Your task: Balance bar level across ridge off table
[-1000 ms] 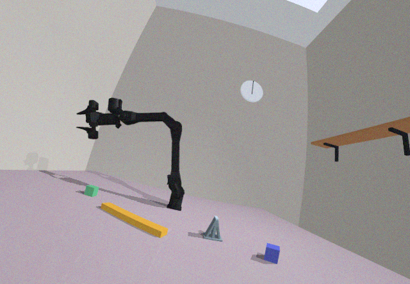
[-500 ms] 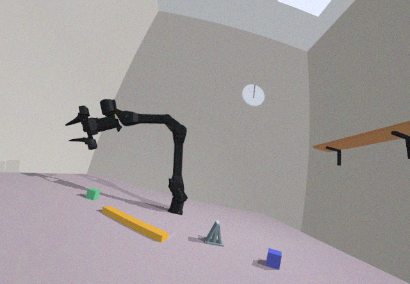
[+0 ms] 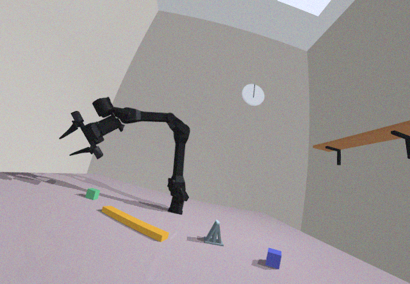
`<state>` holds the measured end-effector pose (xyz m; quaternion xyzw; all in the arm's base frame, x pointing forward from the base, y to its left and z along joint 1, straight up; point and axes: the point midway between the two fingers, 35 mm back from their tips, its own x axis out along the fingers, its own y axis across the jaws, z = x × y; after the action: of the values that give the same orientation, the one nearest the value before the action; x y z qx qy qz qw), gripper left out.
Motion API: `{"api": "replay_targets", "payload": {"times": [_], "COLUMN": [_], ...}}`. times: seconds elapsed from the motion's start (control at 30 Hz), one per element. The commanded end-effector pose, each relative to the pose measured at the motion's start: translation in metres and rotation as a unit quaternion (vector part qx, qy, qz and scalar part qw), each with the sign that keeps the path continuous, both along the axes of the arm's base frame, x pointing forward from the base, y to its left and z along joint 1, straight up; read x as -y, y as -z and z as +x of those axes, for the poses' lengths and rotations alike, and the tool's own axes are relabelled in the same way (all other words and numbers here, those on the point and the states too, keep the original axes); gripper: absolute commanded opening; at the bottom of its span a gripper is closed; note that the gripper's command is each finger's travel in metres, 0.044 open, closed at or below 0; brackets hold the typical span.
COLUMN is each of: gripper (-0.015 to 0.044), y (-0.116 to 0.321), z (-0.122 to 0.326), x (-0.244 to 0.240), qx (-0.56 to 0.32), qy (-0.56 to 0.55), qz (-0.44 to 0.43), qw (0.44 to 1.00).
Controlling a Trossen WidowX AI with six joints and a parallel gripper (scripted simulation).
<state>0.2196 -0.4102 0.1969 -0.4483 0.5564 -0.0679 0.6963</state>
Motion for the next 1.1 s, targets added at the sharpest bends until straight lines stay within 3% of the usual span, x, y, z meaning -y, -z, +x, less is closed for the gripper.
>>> {"api": "replay_targets", "payload": {"times": [0.0,0.53,1.07], "gripper": [0.0315,0.0315,0.0315], "y": [0.011,0.049,0.073], "z": [0.016,0.058,0.059], "x": [-0.025,-0.131,-0.236], "qx": [-0.017,-0.107,-0.221], "qy": [-0.024,-0.13,-0.228], "qz": [0.03,0.137,0.217], "qw": [0.999,0.976,0.923]}}
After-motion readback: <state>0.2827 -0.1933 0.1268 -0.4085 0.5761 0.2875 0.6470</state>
